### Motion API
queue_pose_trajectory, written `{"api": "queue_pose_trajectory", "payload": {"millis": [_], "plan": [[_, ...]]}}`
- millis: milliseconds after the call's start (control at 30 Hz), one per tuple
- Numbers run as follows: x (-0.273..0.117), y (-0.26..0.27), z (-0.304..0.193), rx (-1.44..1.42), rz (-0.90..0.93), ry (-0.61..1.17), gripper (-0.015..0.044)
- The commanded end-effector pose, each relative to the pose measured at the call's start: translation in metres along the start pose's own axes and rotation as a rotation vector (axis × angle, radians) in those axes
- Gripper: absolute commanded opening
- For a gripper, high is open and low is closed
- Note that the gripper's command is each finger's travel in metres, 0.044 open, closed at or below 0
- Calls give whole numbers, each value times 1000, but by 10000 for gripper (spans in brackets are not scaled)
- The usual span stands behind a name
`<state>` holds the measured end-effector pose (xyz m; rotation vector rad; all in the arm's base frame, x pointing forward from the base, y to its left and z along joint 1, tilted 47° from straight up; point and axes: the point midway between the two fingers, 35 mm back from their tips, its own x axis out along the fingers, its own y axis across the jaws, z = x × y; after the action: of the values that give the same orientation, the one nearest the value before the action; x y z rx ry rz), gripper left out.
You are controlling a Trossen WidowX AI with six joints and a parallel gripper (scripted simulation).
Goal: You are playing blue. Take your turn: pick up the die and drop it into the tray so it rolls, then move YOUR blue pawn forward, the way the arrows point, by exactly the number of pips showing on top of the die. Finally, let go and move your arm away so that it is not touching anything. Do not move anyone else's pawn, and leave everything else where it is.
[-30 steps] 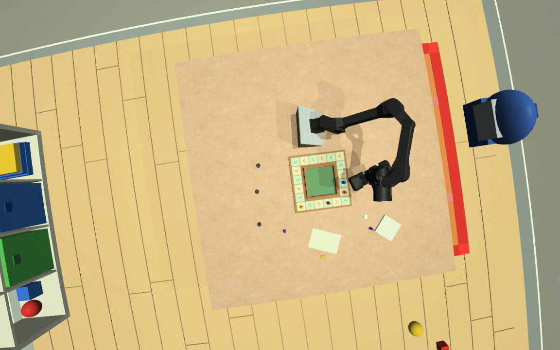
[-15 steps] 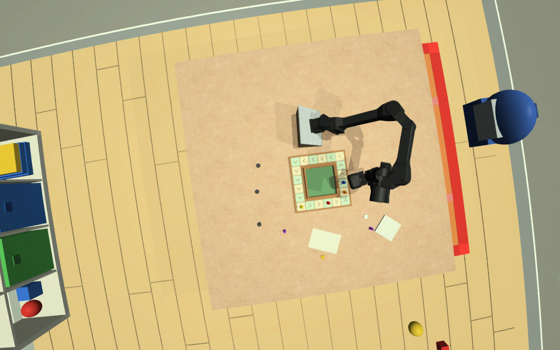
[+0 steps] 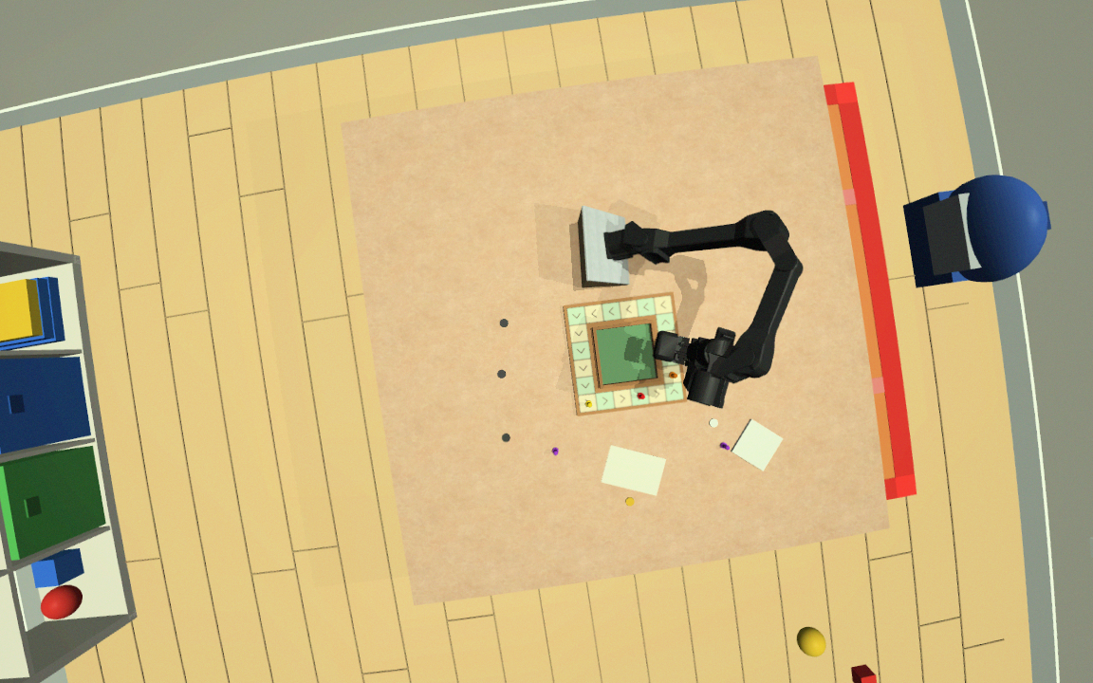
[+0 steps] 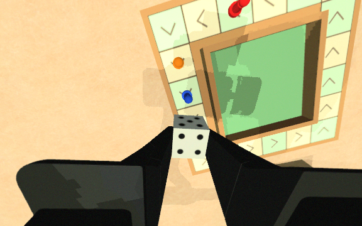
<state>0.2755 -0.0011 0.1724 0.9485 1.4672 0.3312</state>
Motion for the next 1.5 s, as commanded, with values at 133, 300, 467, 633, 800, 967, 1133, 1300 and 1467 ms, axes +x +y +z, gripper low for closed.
{"api": "queue_pose_trajectory", "payload": {"millis": [133, 300, 467, 633, 800, 967, 1133, 1300, 1467], "plan": [[7, -27, 10, 244, 0, 5, 0], [10, -43, 16, 410, -4, 7, 0], [14, -59, 21, 578, -9, 11, 0], [18, -76, 25, 747, -14, 14, 0], [22, -92, 28, 915, -18, 18, 0], [26, -108, 29, 1082, -23, 22, 0], [29, -120, 30, 1198, -26, 25, 0], [32, -120, 28, 1196, -74, 2, 0], [38, -123, 23, 1186, -222, -95, 0]]}}
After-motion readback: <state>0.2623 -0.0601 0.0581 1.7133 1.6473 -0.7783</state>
